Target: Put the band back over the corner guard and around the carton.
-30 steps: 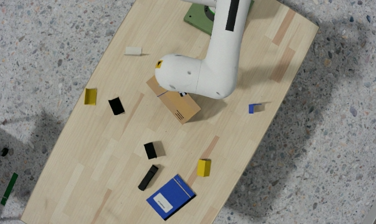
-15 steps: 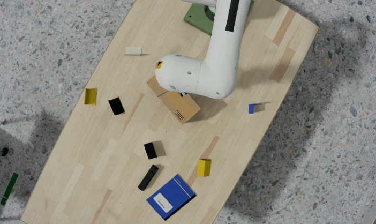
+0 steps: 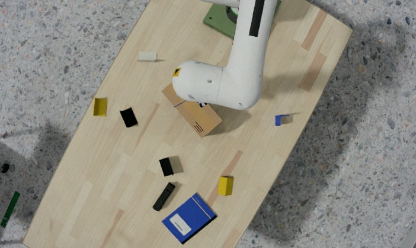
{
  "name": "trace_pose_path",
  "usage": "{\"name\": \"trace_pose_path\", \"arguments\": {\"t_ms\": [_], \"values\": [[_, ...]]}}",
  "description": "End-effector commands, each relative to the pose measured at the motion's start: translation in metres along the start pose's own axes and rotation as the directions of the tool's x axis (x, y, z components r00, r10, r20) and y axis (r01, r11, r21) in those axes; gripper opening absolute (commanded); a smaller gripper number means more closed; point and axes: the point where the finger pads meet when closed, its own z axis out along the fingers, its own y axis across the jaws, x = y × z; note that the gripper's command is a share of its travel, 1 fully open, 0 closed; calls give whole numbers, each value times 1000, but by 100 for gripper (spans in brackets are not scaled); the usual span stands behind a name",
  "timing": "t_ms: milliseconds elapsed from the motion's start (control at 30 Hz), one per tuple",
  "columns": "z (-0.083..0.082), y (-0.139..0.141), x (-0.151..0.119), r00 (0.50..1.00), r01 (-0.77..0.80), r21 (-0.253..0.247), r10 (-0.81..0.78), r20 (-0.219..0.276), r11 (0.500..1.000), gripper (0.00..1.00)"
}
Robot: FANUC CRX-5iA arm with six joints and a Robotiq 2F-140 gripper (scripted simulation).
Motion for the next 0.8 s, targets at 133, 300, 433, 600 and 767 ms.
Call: {"name": "trace_pose_path", "arguments": {"t_ms": [133,300,433,600,767], "values": [[2,0,-1,1000,0,-1,0,2,1000,18],[6,1,-1,1000,0,-1,0,2,1000,18],[8,1,0,1000,0,-1,0,2,1000,18],[9,1,0,1000,0,-1,0,2,1000,18],[10,1,0,1000,0,-1,0,2,1000,18]]}}
